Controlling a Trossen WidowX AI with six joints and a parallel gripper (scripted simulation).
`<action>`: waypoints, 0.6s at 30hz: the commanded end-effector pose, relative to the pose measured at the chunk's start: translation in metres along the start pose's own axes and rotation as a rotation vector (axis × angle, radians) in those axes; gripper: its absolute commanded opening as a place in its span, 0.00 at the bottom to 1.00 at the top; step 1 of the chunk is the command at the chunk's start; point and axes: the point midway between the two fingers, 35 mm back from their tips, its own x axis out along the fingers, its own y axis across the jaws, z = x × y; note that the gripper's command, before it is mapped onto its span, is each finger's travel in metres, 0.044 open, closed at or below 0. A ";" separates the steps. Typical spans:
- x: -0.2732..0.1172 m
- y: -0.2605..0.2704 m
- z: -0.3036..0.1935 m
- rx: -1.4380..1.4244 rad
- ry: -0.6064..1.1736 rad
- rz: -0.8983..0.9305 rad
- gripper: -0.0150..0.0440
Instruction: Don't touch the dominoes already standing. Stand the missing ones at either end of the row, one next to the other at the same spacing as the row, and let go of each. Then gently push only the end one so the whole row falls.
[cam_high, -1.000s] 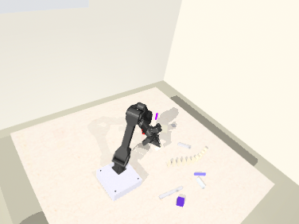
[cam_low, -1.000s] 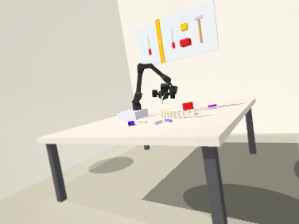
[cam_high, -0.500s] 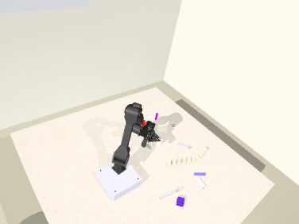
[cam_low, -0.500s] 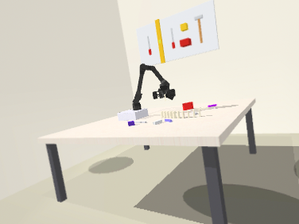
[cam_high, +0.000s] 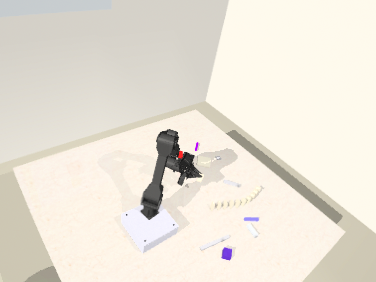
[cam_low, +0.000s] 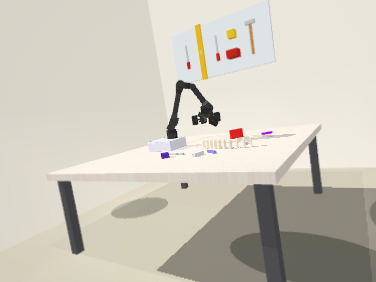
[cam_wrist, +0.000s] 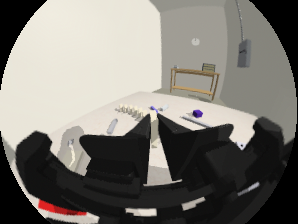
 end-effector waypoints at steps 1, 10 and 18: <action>0.000 0.000 0.000 0.006 -0.003 0.002 0.29; 0.003 0.002 -0.020 0.005 0.000 0.002 0.29; 0.007 0.004 -0.046 0.004 0.002 0.002 0.29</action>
